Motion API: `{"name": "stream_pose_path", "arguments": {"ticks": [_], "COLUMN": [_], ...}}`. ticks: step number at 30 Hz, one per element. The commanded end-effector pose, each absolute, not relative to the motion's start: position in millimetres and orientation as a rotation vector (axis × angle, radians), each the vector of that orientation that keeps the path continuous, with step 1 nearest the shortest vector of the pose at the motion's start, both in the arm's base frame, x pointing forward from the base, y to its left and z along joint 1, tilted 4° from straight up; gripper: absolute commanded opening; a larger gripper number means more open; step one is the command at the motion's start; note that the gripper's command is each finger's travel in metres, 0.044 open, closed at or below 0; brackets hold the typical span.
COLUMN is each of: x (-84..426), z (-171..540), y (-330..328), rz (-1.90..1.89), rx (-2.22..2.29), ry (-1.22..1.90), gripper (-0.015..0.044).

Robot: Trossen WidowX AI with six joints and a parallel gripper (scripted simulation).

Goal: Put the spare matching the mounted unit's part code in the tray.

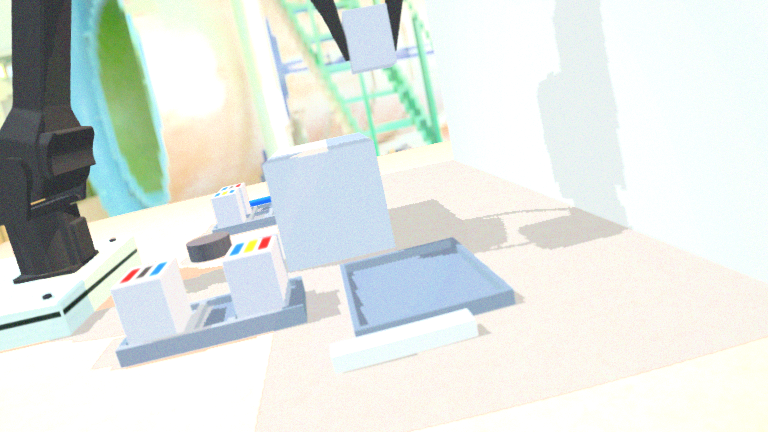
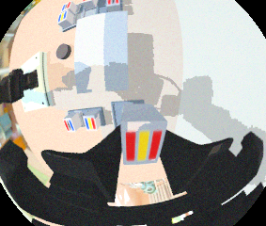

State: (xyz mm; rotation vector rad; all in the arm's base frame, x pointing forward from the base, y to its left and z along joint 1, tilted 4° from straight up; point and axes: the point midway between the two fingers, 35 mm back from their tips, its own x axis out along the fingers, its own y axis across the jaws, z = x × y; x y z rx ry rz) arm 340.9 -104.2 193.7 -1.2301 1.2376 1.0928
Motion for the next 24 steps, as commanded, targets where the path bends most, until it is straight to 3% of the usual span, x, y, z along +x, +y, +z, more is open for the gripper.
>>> {"name": "stream_pose_path", "arguments": {"ticks": [1, 11, 24], "x": [338, 328, 330], "z": [195, 198, 191], "y": [-123, -175, -178], "rz": [1.091, 1.093, 1.093], "rx": [-1.231, -1.244, -1.244], "ry": [1.236, 1.230, 1.230], "gripper": [0.0000, 0.0000, 0.0000]}}
